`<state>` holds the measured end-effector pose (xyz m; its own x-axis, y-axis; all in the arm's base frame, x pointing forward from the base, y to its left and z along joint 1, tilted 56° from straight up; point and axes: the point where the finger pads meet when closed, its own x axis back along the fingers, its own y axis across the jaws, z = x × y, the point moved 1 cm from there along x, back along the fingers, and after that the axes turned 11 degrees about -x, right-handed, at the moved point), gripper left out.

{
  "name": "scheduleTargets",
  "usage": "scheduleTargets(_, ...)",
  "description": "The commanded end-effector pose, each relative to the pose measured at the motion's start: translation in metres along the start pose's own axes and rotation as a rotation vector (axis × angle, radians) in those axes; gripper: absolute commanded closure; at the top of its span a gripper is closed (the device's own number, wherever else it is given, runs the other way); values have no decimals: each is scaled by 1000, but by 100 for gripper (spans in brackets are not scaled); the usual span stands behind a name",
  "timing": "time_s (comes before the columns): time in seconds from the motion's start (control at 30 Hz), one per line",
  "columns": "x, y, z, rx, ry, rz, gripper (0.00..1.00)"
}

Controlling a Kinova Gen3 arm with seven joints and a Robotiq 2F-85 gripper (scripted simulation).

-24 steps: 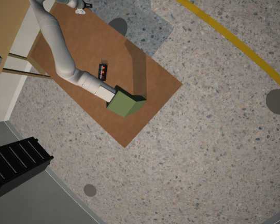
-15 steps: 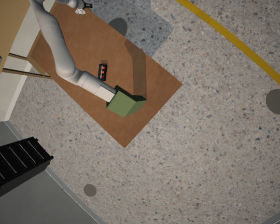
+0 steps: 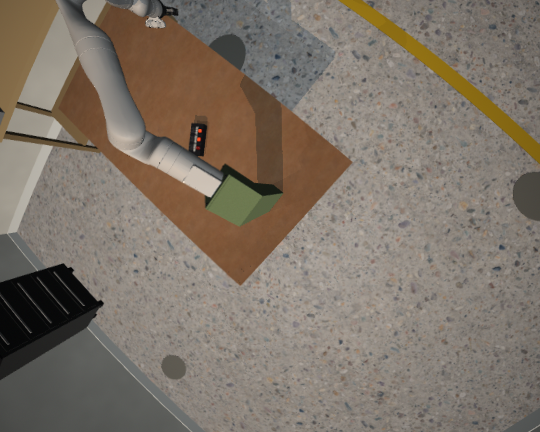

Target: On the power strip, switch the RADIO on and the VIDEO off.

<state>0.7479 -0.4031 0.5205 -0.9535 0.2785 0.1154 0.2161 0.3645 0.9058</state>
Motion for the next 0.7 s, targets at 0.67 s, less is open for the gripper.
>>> scheduleTargets(0.67, 64, -63, 104, -188, 78, 109, 0)
